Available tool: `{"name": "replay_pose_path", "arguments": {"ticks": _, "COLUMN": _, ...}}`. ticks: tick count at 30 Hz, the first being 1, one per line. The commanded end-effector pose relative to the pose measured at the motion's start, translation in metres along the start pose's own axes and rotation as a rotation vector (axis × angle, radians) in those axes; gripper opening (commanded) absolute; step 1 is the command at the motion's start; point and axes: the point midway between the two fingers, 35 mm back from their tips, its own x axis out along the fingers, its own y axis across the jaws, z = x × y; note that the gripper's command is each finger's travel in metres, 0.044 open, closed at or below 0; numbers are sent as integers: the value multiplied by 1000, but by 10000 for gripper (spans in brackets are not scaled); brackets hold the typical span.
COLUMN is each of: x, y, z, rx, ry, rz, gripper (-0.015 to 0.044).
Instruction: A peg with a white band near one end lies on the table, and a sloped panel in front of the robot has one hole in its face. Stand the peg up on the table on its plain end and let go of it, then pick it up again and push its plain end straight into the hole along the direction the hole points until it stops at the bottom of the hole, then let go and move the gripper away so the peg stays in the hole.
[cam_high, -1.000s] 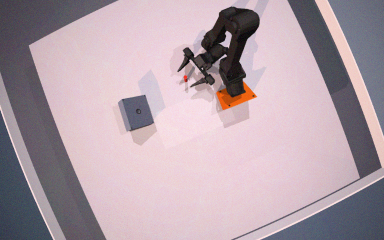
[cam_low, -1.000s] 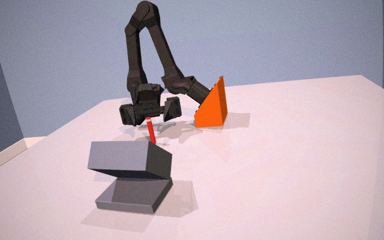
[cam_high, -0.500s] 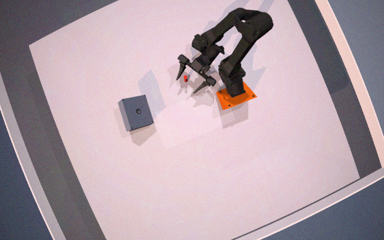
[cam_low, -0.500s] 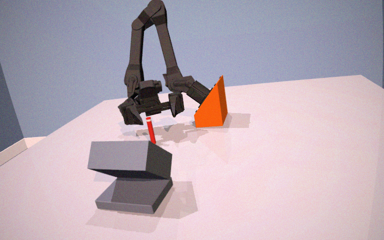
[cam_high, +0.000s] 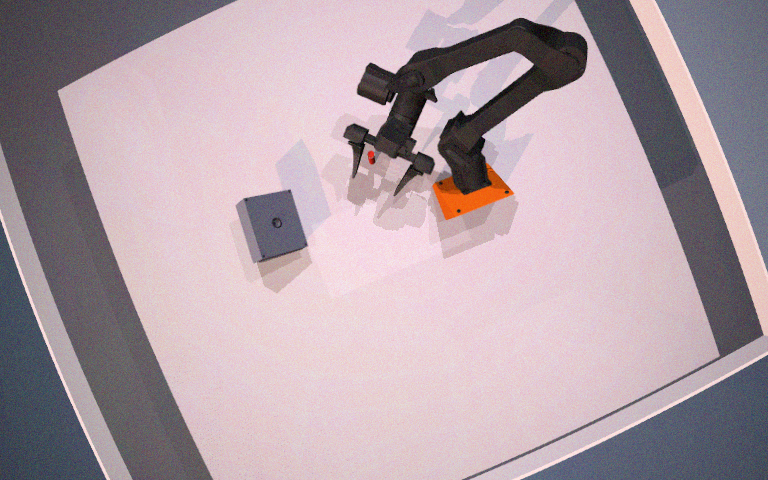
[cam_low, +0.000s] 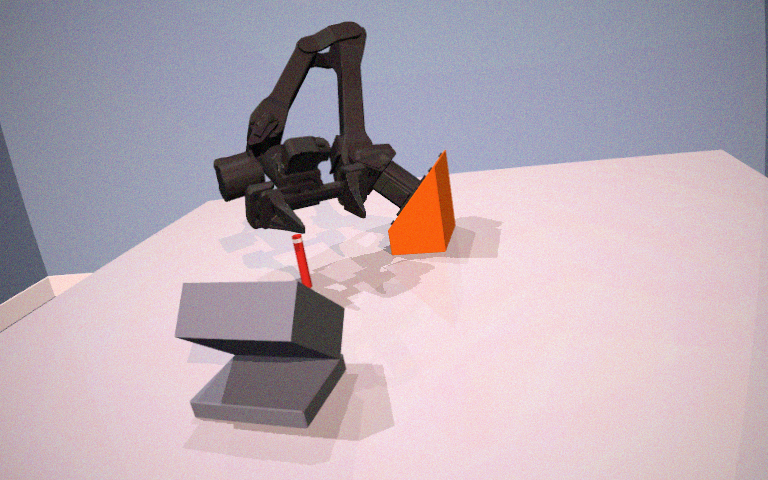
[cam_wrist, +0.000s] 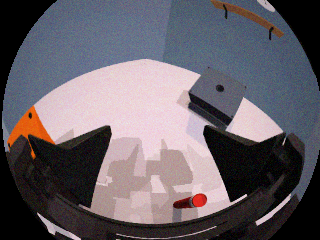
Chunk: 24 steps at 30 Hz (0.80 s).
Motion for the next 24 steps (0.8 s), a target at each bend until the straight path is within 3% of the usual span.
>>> {"name": "replay_pose_path", "arguments": {"ticks": 1, "x": -3, "y": -3, "z": 10, "rx": -28, "ry": 38, "rz": -9, "gripper": 440}}
{"name": "replay_pose_path", "arguments": {"ticks": 13, "x": -23, "y": -13, "z": 46, "rx": -59, "ry": 85, "rz": -144, "gripper": 440}}
{"name": "replay_pose_path", "arguments": {"ticks": 24, "x": -56, "y": -24, "z": 77, "rx": 22, "ry": -19, "rz": -334, "gripper": 440}}
